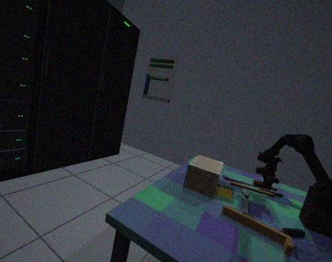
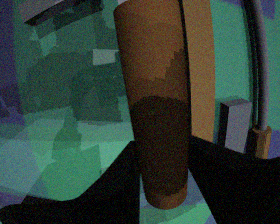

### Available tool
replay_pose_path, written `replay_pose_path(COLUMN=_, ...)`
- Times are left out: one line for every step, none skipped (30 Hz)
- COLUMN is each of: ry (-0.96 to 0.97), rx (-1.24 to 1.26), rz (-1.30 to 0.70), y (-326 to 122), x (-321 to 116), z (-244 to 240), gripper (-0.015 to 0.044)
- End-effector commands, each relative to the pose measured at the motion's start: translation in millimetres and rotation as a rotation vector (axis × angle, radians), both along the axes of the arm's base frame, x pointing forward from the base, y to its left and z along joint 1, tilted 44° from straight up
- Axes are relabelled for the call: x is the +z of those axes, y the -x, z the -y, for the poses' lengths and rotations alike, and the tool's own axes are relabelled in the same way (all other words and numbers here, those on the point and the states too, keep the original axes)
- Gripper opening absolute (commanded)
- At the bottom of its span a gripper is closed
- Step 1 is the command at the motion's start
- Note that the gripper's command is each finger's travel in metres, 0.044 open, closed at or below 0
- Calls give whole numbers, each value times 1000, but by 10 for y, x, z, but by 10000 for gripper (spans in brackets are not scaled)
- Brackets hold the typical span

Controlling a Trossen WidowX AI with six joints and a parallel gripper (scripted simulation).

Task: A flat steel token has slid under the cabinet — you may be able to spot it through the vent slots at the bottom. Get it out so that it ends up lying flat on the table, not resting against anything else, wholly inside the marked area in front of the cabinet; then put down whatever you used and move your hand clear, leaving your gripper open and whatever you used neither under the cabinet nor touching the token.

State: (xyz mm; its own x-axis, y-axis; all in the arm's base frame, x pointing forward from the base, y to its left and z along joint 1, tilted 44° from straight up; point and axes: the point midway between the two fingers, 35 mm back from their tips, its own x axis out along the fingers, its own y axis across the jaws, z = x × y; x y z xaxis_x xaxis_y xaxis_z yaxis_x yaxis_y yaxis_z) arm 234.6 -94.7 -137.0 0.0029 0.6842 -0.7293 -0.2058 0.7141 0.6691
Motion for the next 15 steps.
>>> replay_pose_path(ry=-5, rx=-19, rz=13, y=-28, x=-38, z=-30, gripper=0)
replay_pose_path(ry=-5, rx=-19, rz=13, y=-29, x=-53, z=-44, gripper=0)
replay_pose_path(ry=-5, rx=-19, rz=13, y=-29, x=-67, z=-58, gripper=0)
replay_pose_path(ry=-5, rx=-19, rz=13, y=-30, x=-81, z=-72, gripper=0)
replay_pose_path(ry=-5, rx=-19, rz=13, y=-31, x=-96, z=-86, gripper=0)
replay_pose_path(ry=-5, rx=-19, rz=13, y=-31, x=-110, z=-101, gripper=0)
replay_pose_path(ry=-5, rx=-19, rz=13, y=-32, x=-125, z=-115, gripper=0)
replay_pose_path(ry=-5, rx=-19, rz=13, y=-32, x=-139, z=-129, gripper=0)
replay_pose_path(ry=-6, rx=-19, rz=13, y=-33, x=-154, z=-143, gripper=0)
replay_pose_path(ry=-6, rx=-19, rz=13, y=-33, x=-168, z=-157, gripper=0)
replay_pose_path(ry=-6, rx=-19, rz=13, y=-34, x=-182, z=-172, gripper=0)
replay_pose_path(ry=-6, rx=-18, rz=13, y=-34, x=-197, z=-186, gripper=0)
replay_pose_path(ry=-6, rx=-18, rz=13, y=-35, x=-211, z=-200, gripper=0)
replay_pose_path(ry=-6, rx=-18, rz=13, y=-35, x=-226, z=-214, gripper=0)
replay_pose_path(ry=-6, rx=-18, rz=13, y=-36, x=-240, z=-229, gripper=0)
